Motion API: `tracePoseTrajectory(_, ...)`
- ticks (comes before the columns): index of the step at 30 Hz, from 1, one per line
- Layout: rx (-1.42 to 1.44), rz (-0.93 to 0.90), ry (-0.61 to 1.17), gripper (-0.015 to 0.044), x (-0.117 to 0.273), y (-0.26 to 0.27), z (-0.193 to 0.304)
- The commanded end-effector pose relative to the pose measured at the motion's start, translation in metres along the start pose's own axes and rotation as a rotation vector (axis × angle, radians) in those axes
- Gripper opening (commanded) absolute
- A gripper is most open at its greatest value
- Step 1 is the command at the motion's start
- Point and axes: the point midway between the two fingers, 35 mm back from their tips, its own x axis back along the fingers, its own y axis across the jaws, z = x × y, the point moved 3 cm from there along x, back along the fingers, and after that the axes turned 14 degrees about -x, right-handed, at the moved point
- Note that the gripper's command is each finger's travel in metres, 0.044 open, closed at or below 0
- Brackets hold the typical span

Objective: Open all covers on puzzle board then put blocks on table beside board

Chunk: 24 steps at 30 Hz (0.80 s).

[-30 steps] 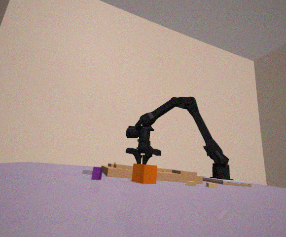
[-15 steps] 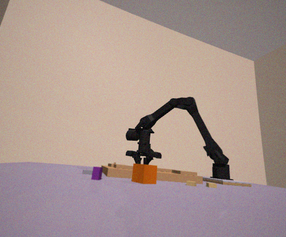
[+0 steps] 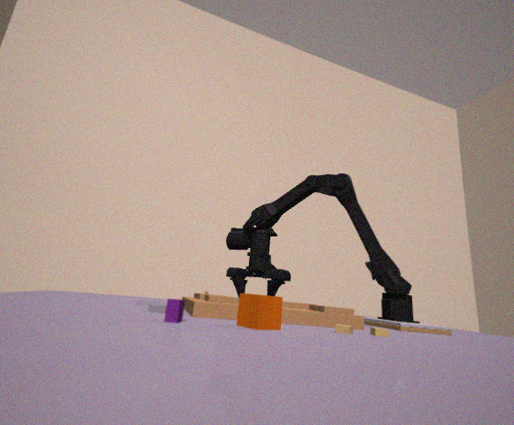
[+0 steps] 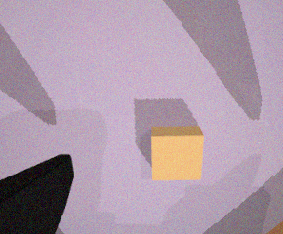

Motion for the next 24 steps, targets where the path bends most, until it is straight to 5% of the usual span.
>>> tracePoseTrajectory(1, 0.001, -0.007, 0.001, 0.044, 0.015, 0.002, 0.001)
tracePoseTrajectory(20, 0.004, -0.005, -0.002, 0.044, 0.068, -0.001, -0.001)
tracePoseTrajectory(24, 0.142, -0.003, -0.002, 0.0335, 0.067, -0.006, 0.013)
